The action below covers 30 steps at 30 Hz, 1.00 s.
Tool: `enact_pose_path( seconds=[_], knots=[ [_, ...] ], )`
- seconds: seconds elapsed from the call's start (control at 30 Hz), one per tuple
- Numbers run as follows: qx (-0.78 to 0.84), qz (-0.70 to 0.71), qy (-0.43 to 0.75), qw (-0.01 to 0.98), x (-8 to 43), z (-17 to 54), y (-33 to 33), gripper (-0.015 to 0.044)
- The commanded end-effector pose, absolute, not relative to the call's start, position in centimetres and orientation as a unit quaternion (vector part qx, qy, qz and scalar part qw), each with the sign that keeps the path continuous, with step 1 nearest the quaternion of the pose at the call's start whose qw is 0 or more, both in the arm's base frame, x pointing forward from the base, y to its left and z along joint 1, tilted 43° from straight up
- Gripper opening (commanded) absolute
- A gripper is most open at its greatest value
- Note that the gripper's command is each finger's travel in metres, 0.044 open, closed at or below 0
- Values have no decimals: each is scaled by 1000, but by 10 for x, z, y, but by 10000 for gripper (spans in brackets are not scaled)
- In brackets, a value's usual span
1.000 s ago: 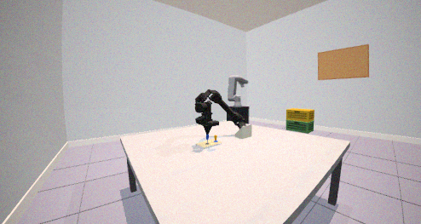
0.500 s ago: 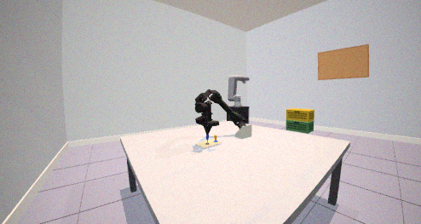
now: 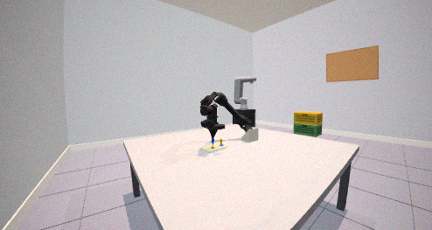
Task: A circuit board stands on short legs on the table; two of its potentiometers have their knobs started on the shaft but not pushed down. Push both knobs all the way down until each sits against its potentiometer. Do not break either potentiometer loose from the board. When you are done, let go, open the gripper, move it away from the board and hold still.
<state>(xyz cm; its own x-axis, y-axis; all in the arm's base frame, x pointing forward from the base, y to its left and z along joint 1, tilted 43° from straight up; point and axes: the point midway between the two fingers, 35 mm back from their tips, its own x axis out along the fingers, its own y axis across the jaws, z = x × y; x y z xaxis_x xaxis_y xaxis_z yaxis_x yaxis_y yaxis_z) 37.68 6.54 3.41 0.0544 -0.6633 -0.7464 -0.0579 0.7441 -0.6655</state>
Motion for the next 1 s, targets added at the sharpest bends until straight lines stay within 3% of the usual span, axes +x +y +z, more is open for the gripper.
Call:
enact_pose_path(
  seconds=[0.0,0.97],
  knots=[
    [-279,-229,651,668,377,28,58,0],
    [-279,-229,651,668,378,19,50,0]
  ],
)
